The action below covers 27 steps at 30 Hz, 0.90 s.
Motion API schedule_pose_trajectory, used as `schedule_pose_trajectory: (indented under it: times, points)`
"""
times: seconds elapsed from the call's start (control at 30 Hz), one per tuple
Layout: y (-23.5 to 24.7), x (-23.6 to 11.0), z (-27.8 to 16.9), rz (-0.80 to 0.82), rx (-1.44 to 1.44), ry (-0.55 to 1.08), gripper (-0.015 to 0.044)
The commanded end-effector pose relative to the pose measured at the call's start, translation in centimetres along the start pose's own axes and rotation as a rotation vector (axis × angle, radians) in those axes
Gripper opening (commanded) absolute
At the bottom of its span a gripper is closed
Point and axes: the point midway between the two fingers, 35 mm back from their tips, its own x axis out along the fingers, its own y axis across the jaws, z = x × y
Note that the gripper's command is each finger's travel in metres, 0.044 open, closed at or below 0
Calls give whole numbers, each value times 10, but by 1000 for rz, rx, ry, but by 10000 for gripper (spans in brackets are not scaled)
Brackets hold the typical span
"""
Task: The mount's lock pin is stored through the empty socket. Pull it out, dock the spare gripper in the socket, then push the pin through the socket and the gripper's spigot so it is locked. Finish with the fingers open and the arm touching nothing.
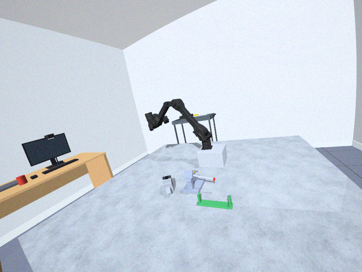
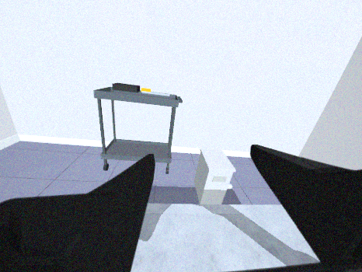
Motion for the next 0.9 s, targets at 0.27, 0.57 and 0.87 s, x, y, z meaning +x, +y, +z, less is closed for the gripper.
schedule_pose_trajectory:
  times: [0.27, 0.57, 0.87]
  points:
    - [51, -114, -6, 417, -260, -66, 300]
    - [55, -263, -18, 838, -621, -223, 300]
    - [7, -402, -48, 1224, -979, -463, 300]
